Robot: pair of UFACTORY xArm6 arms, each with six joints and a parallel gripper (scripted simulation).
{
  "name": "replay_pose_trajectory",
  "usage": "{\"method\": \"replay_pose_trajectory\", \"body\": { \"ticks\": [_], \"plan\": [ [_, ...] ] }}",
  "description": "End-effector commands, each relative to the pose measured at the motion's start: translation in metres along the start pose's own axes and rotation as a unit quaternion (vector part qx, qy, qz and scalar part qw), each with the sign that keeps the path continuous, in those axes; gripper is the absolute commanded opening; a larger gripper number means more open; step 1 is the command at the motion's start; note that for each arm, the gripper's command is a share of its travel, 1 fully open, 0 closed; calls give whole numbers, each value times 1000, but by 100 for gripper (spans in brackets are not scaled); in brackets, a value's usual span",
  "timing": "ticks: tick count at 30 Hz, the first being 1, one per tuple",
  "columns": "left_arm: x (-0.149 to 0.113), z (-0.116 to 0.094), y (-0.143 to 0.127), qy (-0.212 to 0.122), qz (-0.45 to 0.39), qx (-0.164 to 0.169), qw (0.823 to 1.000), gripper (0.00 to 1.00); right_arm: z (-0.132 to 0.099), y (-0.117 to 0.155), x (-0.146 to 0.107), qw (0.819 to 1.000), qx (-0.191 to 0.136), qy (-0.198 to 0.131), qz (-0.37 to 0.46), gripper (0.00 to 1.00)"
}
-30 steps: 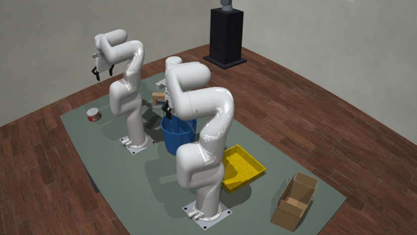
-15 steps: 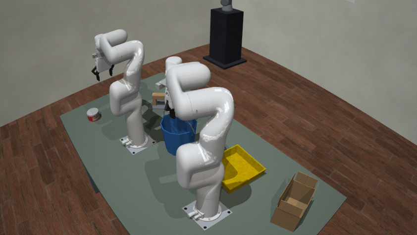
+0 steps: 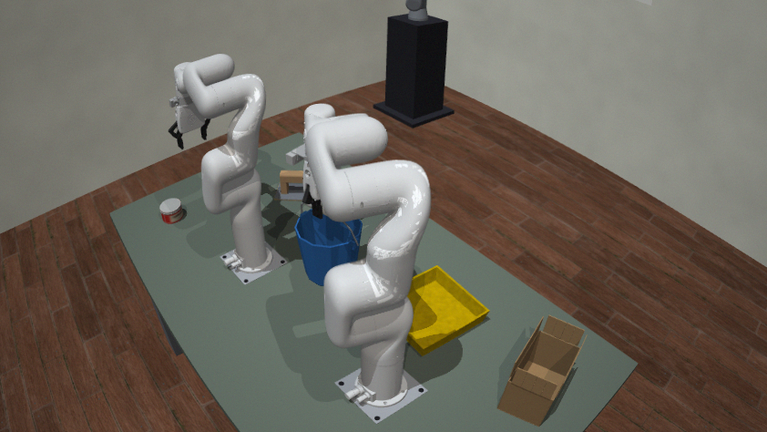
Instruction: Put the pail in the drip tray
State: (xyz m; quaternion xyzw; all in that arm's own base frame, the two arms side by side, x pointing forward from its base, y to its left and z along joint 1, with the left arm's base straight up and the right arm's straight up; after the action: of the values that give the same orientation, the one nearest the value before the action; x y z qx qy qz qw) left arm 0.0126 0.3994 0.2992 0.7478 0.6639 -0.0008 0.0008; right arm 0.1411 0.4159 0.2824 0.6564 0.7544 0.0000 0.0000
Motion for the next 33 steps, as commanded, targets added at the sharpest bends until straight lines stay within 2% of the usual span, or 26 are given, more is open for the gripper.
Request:
{"method": "replay_pose_trajectory", "body": {
  "ticks": [1, 33],
  "plan": [
    [0, -1, 0, 1, 0, 0, 1000, 100, -1, 0, 0, 1000, 0, 1, 0, 0],
    [0, -1, 0, 1, 0, 0, 1000, 100, -8, 0, 0, 1000, 0, 1, 0, 0]
  ]
}}
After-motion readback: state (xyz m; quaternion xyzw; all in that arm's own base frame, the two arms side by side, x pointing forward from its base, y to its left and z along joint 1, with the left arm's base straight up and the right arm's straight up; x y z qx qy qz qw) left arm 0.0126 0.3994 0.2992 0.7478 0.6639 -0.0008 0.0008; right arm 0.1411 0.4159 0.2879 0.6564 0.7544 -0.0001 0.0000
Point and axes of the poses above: on each arm, the point where the finger pads meet when closed, its own z axis out along the fingers, its own y axis across the jaws, x = y × z, the point moved 5 cm from there along -z, back along the fingers, and after that the axes turned 5 degrees about z, right-handed, at the moved point
